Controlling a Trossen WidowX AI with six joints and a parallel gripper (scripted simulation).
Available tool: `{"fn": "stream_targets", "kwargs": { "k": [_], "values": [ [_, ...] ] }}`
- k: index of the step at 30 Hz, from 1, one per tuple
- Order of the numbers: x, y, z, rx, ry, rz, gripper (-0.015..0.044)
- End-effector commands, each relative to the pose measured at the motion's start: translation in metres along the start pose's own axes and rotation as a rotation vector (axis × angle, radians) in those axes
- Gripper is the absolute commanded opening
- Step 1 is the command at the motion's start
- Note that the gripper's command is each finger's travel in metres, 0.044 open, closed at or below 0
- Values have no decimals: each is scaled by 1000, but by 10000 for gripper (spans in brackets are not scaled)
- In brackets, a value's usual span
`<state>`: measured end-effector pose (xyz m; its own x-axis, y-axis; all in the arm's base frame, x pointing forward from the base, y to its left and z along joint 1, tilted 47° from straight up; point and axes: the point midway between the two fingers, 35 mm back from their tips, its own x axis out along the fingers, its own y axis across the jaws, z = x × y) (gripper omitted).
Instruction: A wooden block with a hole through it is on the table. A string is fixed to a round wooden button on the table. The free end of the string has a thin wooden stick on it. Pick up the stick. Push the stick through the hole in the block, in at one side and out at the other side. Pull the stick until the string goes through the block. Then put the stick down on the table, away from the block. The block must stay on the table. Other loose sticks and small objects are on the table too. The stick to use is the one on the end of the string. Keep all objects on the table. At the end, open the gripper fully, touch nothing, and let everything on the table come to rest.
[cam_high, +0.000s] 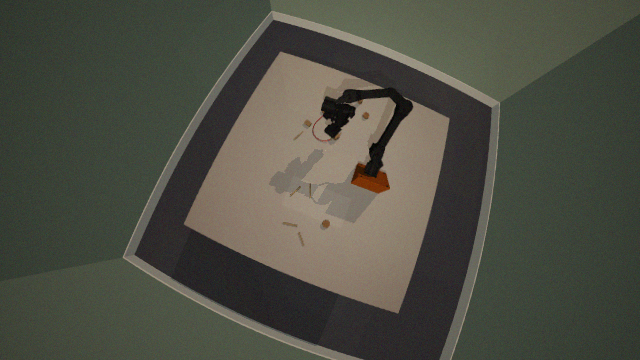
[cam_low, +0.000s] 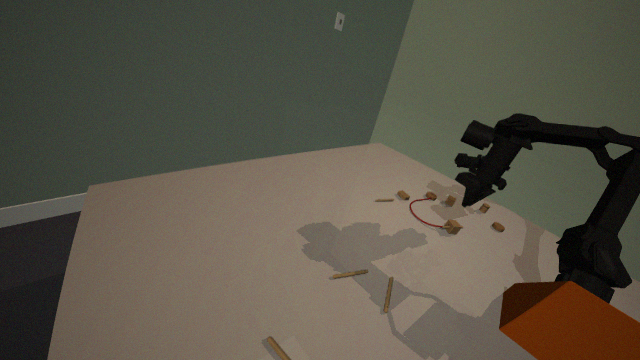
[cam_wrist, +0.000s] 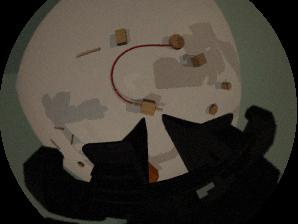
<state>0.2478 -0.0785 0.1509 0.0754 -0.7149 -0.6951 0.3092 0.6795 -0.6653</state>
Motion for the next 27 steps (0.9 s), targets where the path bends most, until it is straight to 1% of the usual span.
{"fn": "stream_targets", "kwargs": {
  "k": [1, 9, 27],
  "values": [
    [3, -18, -13, -810, 24, -11, 122],
    [3, -23, -16, -1192, 28, -8, 122],
    [3, -23, -16, -1197, 29, -8, 122]
  ]
}}
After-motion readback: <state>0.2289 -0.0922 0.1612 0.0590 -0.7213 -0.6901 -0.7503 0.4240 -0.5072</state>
